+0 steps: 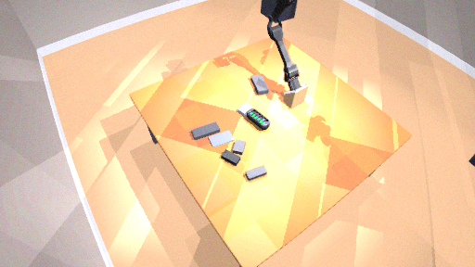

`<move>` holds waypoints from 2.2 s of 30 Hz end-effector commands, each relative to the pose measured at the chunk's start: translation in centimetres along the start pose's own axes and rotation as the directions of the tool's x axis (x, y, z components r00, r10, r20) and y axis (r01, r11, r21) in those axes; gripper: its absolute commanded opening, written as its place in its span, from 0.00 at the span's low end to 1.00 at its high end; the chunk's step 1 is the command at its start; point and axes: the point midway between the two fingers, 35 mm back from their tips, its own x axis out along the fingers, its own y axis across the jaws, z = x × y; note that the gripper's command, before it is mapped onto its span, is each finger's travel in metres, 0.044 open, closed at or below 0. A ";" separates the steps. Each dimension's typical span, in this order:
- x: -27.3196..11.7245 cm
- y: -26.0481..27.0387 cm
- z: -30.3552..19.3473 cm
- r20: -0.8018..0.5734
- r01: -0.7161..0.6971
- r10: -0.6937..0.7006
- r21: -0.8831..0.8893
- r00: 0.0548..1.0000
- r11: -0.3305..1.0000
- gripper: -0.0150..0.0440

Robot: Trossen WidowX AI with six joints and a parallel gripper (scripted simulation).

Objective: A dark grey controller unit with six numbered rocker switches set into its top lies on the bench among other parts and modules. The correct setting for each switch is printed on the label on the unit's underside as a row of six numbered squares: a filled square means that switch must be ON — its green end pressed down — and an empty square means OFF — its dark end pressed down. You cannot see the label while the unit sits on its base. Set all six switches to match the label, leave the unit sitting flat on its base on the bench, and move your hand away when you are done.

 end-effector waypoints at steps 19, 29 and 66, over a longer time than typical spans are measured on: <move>-7.2 -27.3 16.0 0.329 0.548 -0.726 0.491 0.604 0.677 0.25; -17.5 -38.9 20.1 0.288 0.533 -0.938 0.772 0.190 0.345 0.25; -56.7 -51.8 11.8 -0.521 -0.334 -0.414 0.831 -0.746 -0.445 0.25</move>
